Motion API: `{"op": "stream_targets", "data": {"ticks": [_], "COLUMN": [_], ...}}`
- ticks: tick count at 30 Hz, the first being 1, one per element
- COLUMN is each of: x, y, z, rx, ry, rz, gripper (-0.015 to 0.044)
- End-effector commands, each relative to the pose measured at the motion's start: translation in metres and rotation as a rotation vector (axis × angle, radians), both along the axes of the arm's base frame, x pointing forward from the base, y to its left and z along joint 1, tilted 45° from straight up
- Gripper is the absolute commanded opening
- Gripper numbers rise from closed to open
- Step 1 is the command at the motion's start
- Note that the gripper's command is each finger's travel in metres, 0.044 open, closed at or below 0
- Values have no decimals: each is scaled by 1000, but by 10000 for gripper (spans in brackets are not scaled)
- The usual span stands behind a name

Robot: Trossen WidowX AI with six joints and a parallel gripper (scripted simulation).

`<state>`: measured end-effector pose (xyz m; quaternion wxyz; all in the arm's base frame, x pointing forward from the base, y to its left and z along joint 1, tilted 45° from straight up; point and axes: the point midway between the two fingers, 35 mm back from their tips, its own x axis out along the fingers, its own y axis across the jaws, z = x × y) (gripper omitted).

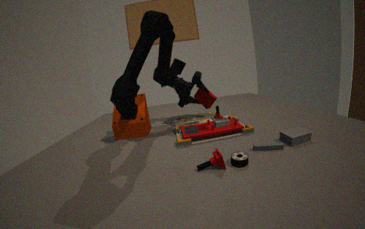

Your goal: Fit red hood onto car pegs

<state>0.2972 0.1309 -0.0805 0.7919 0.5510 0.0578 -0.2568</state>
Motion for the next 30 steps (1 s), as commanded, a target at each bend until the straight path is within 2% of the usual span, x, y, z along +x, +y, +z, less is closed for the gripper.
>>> {"op": "stream_targets", "data": {"ticks": [1, 30], "x": [0, -10], "y": [-1, -30], "z": [-1, -30], "rx": [84, 858], "ry": [-35, -344], "rz": [-38, -375], "gripper": [0, 0]}}
